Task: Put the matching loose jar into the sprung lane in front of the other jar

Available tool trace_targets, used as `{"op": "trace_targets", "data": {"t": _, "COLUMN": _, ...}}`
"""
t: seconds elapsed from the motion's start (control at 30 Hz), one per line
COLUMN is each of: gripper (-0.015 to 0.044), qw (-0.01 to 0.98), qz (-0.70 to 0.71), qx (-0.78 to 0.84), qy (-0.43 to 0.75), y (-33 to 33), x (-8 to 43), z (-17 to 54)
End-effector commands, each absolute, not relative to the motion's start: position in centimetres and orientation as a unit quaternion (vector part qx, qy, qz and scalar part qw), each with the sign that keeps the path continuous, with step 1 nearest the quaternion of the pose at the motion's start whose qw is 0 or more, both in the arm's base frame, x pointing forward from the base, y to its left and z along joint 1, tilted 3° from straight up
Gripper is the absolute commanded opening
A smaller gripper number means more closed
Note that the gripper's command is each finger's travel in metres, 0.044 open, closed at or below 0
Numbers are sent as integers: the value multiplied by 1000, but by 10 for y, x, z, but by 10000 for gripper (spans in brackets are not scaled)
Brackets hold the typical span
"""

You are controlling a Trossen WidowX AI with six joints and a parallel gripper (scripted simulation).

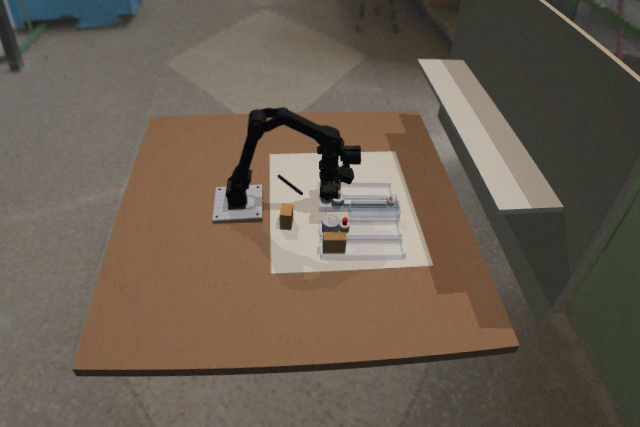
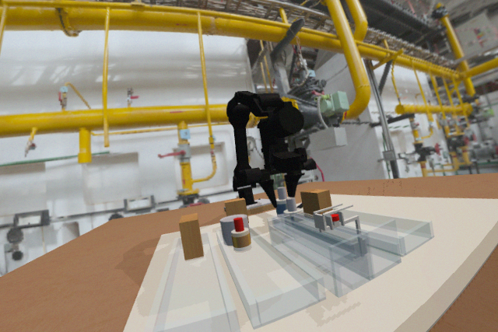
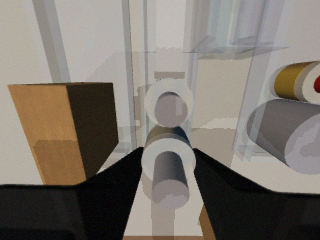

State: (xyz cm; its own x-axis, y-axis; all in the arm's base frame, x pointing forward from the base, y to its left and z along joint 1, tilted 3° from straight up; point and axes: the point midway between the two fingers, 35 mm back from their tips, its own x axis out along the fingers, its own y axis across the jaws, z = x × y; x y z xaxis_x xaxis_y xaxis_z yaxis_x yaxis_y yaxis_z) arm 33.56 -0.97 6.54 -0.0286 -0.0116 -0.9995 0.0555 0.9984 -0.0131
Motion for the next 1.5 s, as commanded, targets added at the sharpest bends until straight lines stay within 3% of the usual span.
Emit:
{"op": "trace_targets", "data": {"t": 0.0, "gripper": 0, "qw": 705, "qz": -24, "qx": 12, "qy": 708, "y": -11, "x": 342, "z": 67}}
{"op": "trace_targets", "data": {"t": 1.47, "gripper": 0, "qw": 705, "qz": -24, "qx": 12, "qy": 708, "y": -11, "x": 343, "z": 55}}
